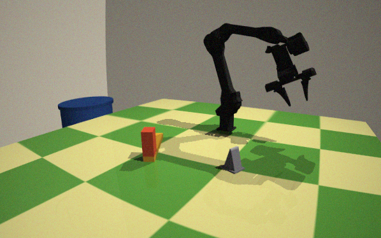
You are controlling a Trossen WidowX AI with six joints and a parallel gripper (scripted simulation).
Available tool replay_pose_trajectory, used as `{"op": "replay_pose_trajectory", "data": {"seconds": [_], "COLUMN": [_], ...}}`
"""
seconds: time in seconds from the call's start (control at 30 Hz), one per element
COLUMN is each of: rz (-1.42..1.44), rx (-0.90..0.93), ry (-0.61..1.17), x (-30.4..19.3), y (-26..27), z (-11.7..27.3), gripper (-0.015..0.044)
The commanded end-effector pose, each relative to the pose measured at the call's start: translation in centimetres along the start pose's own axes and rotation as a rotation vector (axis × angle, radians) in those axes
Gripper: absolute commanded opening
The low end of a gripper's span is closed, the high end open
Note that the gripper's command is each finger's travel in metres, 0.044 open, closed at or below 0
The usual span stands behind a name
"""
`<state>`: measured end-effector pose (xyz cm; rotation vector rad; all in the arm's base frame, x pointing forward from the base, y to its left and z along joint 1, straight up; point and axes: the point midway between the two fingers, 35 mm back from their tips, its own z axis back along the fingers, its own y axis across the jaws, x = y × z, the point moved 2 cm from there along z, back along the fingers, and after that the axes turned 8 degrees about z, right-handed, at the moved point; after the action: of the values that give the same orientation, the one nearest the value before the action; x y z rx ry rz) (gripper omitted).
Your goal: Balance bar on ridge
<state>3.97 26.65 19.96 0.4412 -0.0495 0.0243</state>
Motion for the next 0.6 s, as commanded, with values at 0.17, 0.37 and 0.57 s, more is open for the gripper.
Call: {"op": "replay_pose_trajectory", "data": {"seconds": [0.17,0.37,0.57], "rz": [-0.173,-0.293,-0.410], "rx": [-0.033,-0.054,-0.073], "ry": [-0.058,-0.092,-0.125], "x": [3.8,6.3,8.7], "y": [-0.1,-0.5,-1.1], "z": [0.3,0.6,1.0], "gripper": [0.0315,0.0315,0.0315]}}
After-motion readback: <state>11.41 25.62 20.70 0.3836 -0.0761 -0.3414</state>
